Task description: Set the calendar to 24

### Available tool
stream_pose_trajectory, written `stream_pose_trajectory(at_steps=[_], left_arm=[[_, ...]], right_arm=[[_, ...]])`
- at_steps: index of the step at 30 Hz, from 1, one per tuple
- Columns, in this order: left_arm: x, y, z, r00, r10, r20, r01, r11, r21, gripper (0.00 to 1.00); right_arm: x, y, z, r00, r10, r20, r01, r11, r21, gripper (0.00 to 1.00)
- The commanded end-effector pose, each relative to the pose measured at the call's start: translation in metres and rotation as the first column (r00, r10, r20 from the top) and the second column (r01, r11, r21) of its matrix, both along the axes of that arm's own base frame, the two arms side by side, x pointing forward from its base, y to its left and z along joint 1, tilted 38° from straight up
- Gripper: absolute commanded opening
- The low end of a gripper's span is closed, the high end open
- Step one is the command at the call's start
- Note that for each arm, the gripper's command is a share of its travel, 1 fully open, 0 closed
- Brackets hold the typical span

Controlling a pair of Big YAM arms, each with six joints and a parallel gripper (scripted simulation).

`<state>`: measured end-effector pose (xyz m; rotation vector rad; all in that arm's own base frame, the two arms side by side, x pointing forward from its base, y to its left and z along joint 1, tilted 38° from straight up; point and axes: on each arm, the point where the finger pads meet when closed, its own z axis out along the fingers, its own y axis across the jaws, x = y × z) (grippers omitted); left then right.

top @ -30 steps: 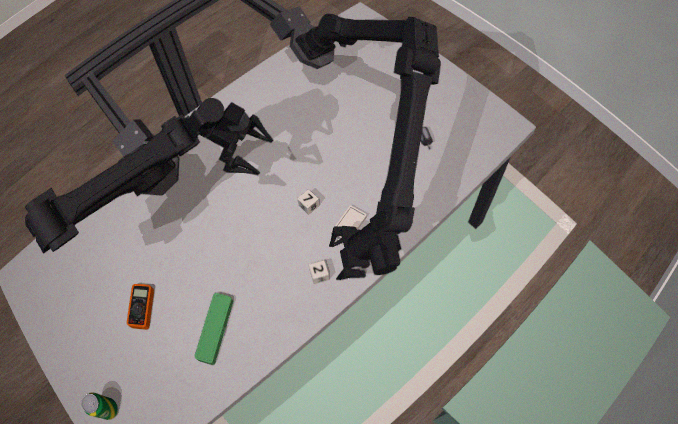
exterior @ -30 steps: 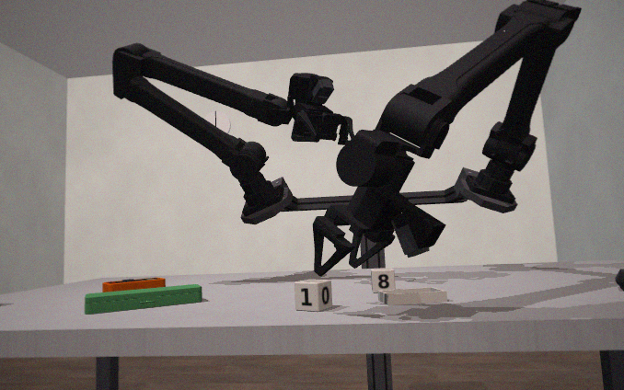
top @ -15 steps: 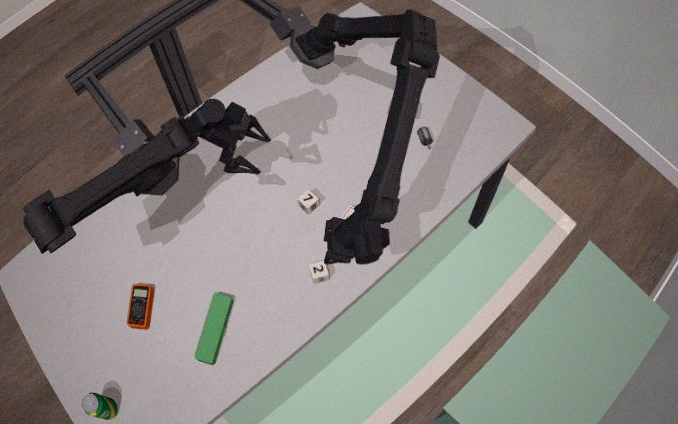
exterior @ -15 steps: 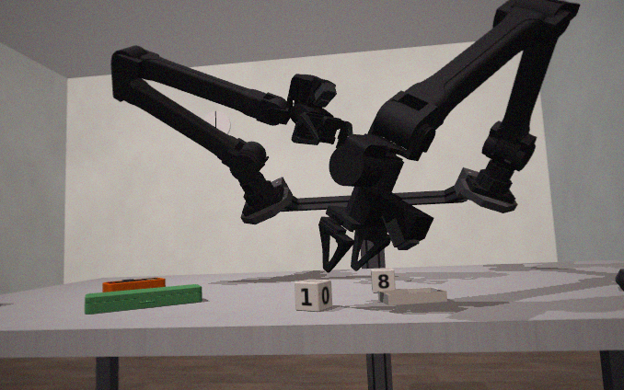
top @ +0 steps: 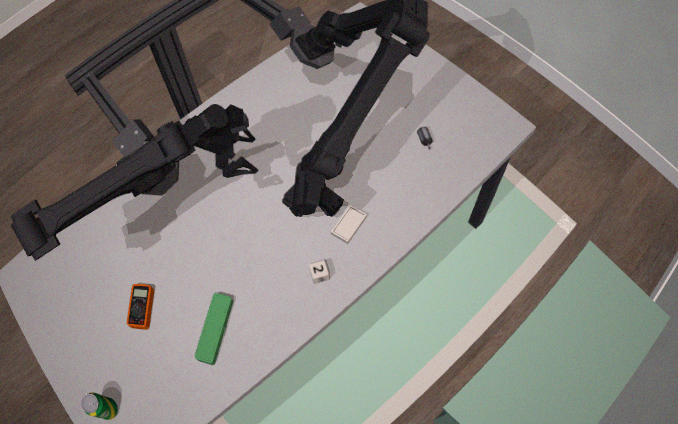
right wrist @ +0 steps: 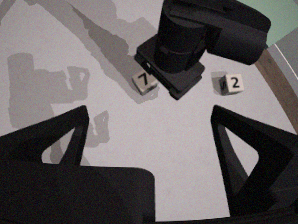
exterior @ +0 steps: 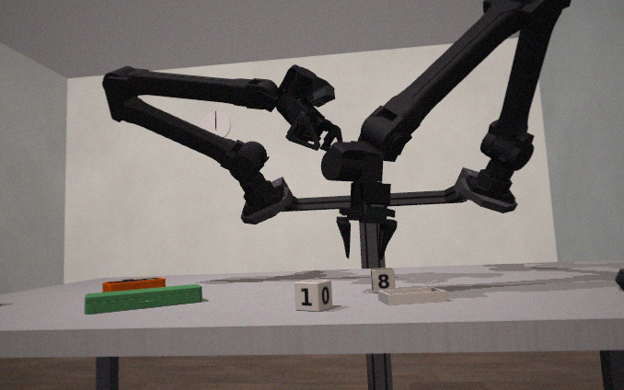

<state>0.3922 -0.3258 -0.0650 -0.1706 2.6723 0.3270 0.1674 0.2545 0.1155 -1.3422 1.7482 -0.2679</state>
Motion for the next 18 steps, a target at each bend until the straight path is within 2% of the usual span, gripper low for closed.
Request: stream_pose_trajectory(at_steps=[1, 3, 5, 7, 10, 18], left_arm=[[0.006, 0.003, 0.018, 0.995, -0.088, 0.045, 0.087, 0.996, 0.009, 0.69], [-0.006, 0.017, 0.001, 0.993, -0.111, 0.039, 0.108, 0.991, 0.076, 0.69], [-0.022, 0.023, -0.005, 0.987, -0.154, 0.049, 0.147, 0.980, 0.133, 0.69], [-0.026, 0.029, -0.007, 0.985, -0.163, 0.056, 0.152, 0.976, 0.159, 0.69], [-0.022, 0.027, -0.004, 0.986, -0.147, 0.082, 0.133, 0.979, 0.156, 0.69], [-0.019, 0.033, -0.004, 0.988, -0.131, 0.075, 0.118, 0.980, 0.159, 0.69]], right_arm=[[0.003, 0.012, 0.024, 1.000, 0.001, -0.016, -0.001, 1.000, 0.007, 1.00], [0.002, 0.010, 0.026, 0.999, 0.009, -0.031, -0.009, 1.000, -0.001, 1.00], [0.000, 0.009, 0.026, 0.999, 0.016, -0.046, -0.016, 1.000, -0.008, 1.00], [-0.002, 0.010, 0.026, 0.998, 0.025, -0.049, -0.025, 1.000, -0.004, 1.00], [-0.002, 0.013, 0.026, 0.999, 0.024, -0.046, -0.024, 1.000, 0.005, 1.00], [-0.002, 0.013, 0.026, 0.999, 0.024, -0.047, -0.024, 1.000, 0.003, 1.00]])
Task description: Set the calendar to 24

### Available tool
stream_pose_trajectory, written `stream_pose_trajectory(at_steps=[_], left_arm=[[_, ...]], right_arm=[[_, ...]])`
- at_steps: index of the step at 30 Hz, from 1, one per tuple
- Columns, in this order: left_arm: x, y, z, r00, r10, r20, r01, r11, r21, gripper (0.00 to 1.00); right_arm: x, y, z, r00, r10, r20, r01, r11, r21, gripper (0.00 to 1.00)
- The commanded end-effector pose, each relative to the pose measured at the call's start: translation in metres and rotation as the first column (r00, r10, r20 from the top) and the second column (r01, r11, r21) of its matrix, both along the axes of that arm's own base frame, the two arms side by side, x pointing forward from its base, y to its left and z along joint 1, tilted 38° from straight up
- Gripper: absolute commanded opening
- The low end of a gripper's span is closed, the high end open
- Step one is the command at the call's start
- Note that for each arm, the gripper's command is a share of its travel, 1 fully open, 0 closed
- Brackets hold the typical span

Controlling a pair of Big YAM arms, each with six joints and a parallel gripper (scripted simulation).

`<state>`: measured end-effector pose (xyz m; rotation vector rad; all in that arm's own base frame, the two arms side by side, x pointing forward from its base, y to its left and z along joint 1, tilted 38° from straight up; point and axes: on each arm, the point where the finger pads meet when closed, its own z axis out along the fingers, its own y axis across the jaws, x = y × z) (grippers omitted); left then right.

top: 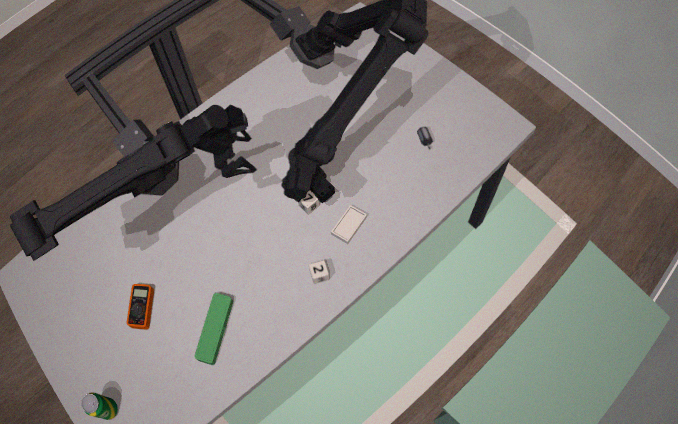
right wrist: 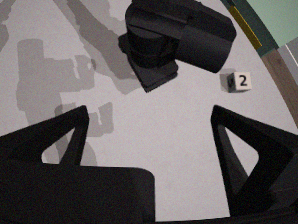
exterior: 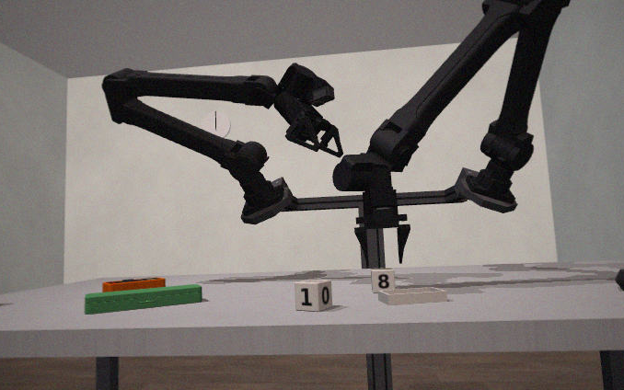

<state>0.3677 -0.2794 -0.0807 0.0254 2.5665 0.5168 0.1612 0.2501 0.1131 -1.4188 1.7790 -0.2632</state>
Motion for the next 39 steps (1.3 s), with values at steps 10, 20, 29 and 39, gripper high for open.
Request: stream_pose_trajectory(at_steps=[10, 20, 29, 39], left_arm=[[0.027, -0.017, 0.000, 1.000, -0.021, 0.023, 0.021, 0.999, -0.026, 0.69], [0.038, -0.006, -0.010, 1.000, -0.003, 0.023, 0.003, 1.000, -0.026, 0.69], [0.045, -0.001, -0.021, 1.000, -0.003, 0.023, 0.003, 1.000, -0.025, 0.69], [0.045, -0.009, -0.017, 0.999, -0.016, 0.036, 0.018, 0.999, -0.038, 0.69]], right_arm=[[0.002, 0.010, 0.016, 1.000, 0.001, 0.004, -0.001, 1.000, 0.025, 1.00], [0.002, 0.010, 0.016, 1.000, 0.001, 0.004, -0.001, 1.000, 0.025, 1.00], [0.002, 0.010, 0.016, 1.000, 0.001, 0.004, -0.001, 1.000, 0.025, 1.00], [0.002, 0.010, 0.016, 1.000, 0.001, 0.004, -0.001, 1.000, 0.025, 1.00]])
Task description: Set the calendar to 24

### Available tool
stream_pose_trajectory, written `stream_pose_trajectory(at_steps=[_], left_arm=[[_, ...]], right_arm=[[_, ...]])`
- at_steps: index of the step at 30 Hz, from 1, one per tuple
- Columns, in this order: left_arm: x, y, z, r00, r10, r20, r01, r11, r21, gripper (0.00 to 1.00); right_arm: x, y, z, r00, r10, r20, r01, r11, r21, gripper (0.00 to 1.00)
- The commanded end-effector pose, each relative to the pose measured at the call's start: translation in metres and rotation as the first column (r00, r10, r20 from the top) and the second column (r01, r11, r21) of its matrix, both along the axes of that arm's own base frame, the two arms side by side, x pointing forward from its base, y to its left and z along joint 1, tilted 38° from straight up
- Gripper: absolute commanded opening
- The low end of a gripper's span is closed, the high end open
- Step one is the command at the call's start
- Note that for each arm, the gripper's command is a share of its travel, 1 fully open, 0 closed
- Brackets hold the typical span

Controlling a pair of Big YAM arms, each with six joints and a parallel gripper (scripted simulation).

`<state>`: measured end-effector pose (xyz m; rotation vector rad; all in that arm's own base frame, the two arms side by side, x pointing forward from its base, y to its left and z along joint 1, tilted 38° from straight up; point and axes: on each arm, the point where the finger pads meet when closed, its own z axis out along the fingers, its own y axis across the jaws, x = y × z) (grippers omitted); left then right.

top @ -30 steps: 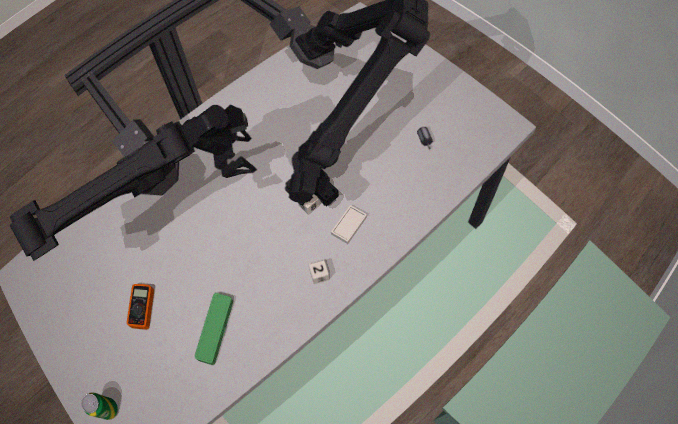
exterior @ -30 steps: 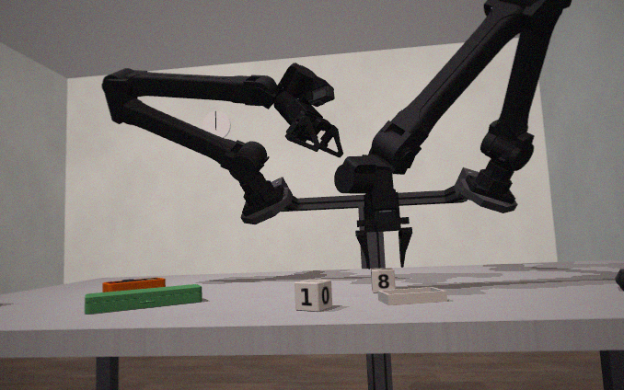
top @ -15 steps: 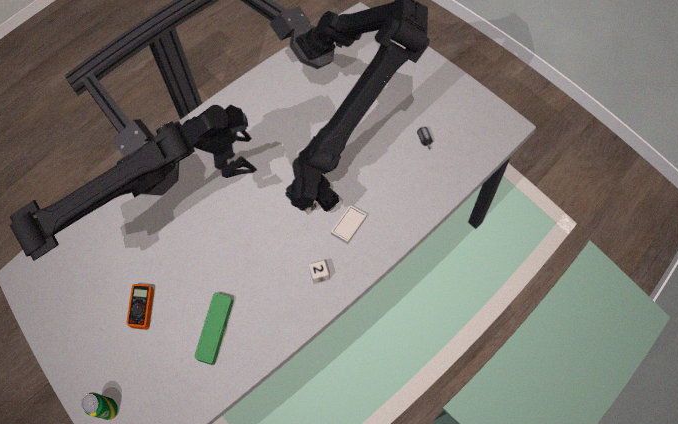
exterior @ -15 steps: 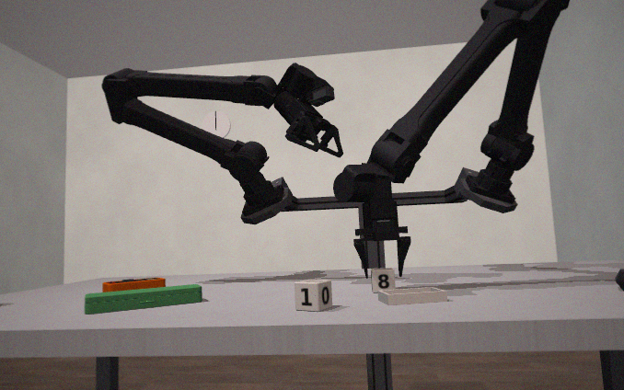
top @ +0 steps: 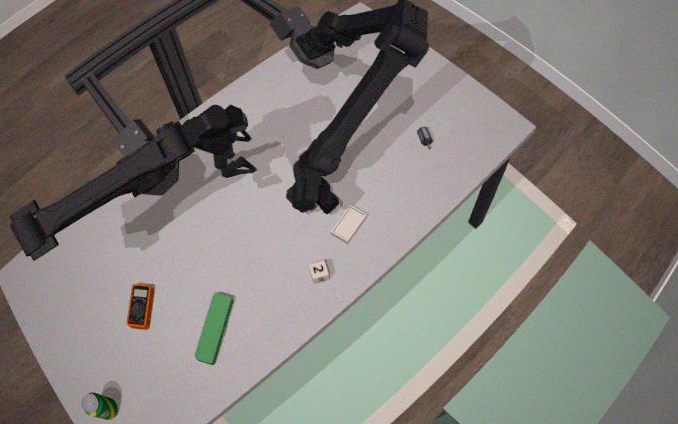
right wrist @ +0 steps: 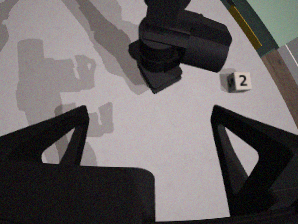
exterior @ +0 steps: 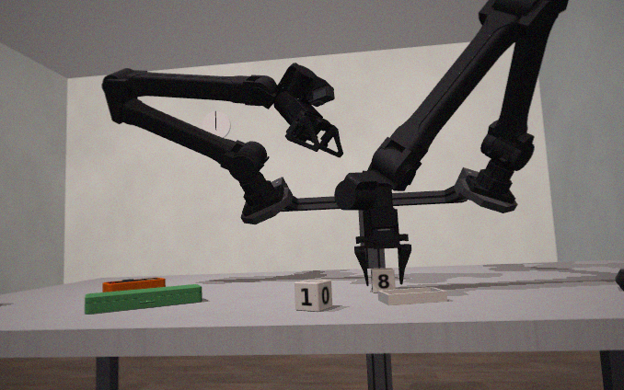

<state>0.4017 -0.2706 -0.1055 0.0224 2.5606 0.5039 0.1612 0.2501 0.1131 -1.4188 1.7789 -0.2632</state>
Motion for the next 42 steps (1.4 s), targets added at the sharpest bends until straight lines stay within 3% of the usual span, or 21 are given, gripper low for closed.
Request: stream_pose_trajectory(at_steps=[1, 4, 5, 12, 24, 26, 28, 30, 33, 34, 42], left_arm=[[0.011, -0.018, 0.008, 1.000, -0.015, 0.027, 0.016, 0.999, -0.029, 0.69], [0.010, -0.017, 0.007, 1.000, -0.015, 0.026, 0.016, 1.000, -0.027, 0.69], [0.010, -0.017, 0.007, 1.000, -0.015, 0.026, 0.016, 1.000, -0.027, 0.61], [0.007, -0.013, 0.009, 1.000, -0.015, 0.024, 0.016, 1.000, -0.025, 0.57], [0.006, -0.012, 0.014, 0.999, -0.015, 0.033, 0.016, 0.999, -0.034, 0.40], [0.002, -0.008, 0.012, 1.000, -0.016, 0.027, 0.017, 0.999, -0.028, 0.17], [0.002, -0.008, 0.012, 1.000, -0.016, 0.027, 0.017, 0.999, -0.028, 0.17], [0.004, -0.010, 0.013, 1.000, -0.014, 0.028, 0.015, 0.999, -0.030, 0.00], [-0.007, -0.014, 0.015, 1.000, -0.020, 0.021, 0.020, 0.999, -0.024, 0.34], [-0.010, -0.014, 0.018, 1.000, -0.020, 0.020, 0.020, 1.000, -0.022, 0.40], [-0.031, -0.038, 0.064, 0.999, -0.019, 0.035, 0.020, 0.999, -0.037, 0.40]], right_arm=[[0.002, 0.010, 0.016, 1.000, 0.001, 0.004, -0.001, 1.000, 0.025, 1.00], [0.002, 0.010, 0.016, 1.000, 0.001, 0.004, -0.001, 1.000, 0.025, 1.00], [0.002, 0.010, 0.016, 1.000, 0.001, 0.004, -0.001, 1.000, 0.025, 1.00], [0.002, 0.010, 0.016, 1.000, 0.001, 0.004, -0.001, 1.000, 0.025, 1.00], [0.002, 0.010, 0.016, 1.000, 0.001, 0.004, -0.001, 1.000, 0.025, 1.00], [0.002, 0.010, 0.016, 1.000, 0.001, 0.004, -0.001, 1.000, 0.025, 1.00], [0.002, 0.010, 0.016, 1.000, 0.001, 0.004, -0.001, 1.000, 0.025, 1.00], [0.002, 0.010, 0.016, 1.000, 0.001, 0.004, -0.001, 1.000, 0.025, 1.00], [0.002, 0.010, 0.016, 1.000, 0.001, 0.004, -0.001, 1.000, 0.025, 1.00], [0.002, 0.010, 0.016, 1.000, 0.001, 0.004, -0.001, 1.000, 0.025, 1.00], [0.002, 0.010, 0.016, 1.000, 0.001, 0.004, -0.001, 1.000, 0.025, 1.00]])
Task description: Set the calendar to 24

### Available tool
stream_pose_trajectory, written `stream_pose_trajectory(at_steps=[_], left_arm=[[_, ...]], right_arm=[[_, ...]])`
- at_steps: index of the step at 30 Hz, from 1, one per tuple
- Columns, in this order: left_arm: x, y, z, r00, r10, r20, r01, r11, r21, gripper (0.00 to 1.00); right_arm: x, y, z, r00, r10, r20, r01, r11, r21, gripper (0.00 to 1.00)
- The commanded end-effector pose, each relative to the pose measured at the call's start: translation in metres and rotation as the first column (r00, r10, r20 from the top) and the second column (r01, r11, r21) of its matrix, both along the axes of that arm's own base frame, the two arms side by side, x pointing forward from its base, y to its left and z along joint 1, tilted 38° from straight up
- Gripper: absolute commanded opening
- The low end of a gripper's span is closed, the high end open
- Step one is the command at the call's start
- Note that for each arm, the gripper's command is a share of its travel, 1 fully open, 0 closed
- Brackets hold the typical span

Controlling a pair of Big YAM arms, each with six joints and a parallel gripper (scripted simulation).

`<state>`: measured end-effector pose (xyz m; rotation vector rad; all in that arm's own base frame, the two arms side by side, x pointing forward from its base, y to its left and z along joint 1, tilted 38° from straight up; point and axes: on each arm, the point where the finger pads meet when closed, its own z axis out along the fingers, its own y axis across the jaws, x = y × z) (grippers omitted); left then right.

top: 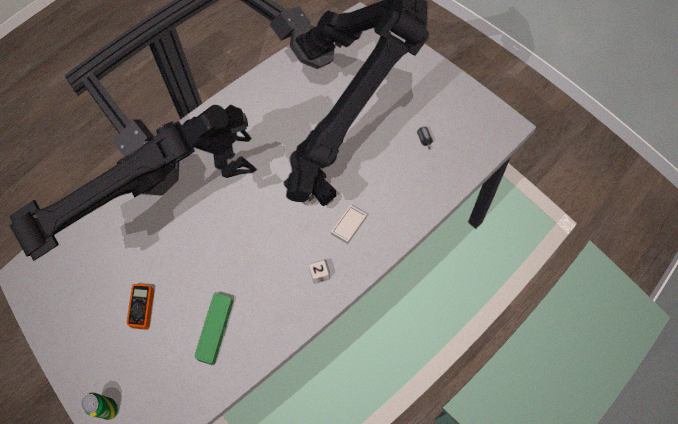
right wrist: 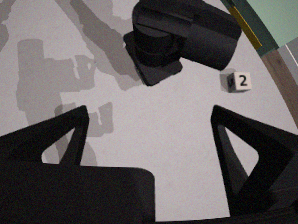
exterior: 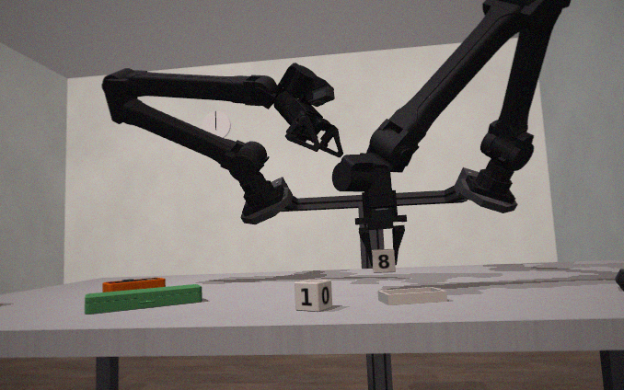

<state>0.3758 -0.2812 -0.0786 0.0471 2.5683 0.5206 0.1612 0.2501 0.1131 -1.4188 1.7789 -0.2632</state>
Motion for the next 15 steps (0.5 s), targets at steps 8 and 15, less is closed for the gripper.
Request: stream_pose_trajectory(at_steps=[8, 15], left_arm=[[0.023, -0.006, 0.050, 0.999, -0.034, 0.021, 0.034, 0.999, -0.015, 0.40], [0.088, 0.029, 0.098, 0.999, -0.023, 0.028, 0.024, 1.000, -0.019, 0.40]], right_arm=[[0.003, 0.018, 0.016, 1.000, 0.014, 0.027, -0.015, 0.999, 0.045, 1.00], [0.010, 0.030, 0.010, 0.989, -0.019, 0.146, -0.010, 0.981, 0.194, 1.00]])
